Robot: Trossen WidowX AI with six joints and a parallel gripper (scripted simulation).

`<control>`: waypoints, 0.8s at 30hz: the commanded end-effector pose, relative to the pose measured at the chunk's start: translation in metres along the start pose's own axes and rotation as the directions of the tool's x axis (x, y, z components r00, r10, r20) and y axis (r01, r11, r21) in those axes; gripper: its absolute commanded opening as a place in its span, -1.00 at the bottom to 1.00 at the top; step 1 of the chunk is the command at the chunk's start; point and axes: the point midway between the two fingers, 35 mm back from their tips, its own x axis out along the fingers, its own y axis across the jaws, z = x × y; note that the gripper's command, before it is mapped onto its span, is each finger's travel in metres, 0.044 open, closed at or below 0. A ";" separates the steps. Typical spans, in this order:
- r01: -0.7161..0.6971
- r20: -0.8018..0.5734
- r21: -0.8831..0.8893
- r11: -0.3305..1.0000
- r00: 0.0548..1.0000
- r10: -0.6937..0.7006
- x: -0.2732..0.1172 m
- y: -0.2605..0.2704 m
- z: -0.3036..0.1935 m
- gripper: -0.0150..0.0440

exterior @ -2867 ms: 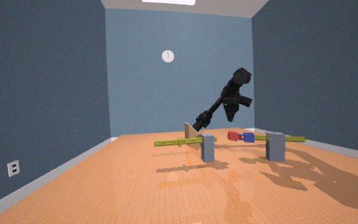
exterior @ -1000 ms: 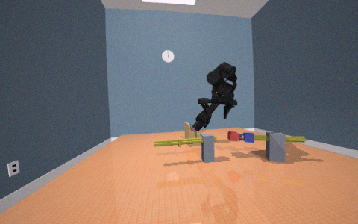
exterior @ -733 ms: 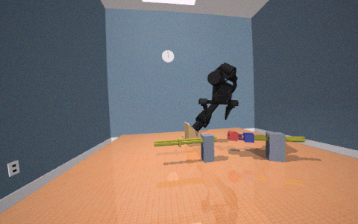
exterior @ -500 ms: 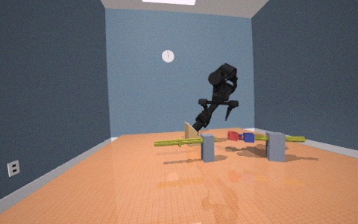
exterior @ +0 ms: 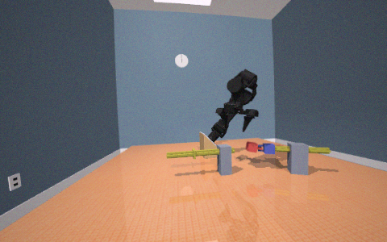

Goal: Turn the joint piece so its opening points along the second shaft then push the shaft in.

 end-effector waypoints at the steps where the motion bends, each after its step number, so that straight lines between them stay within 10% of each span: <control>1: 0.008 0.007 0.126 0.992 1.000 -0.009 0.001 0.000 0.000 1.00; 24: 0.006 0.031 0.694 0.720 0.999 -0.038 0.008 0.002 -0.001 1.00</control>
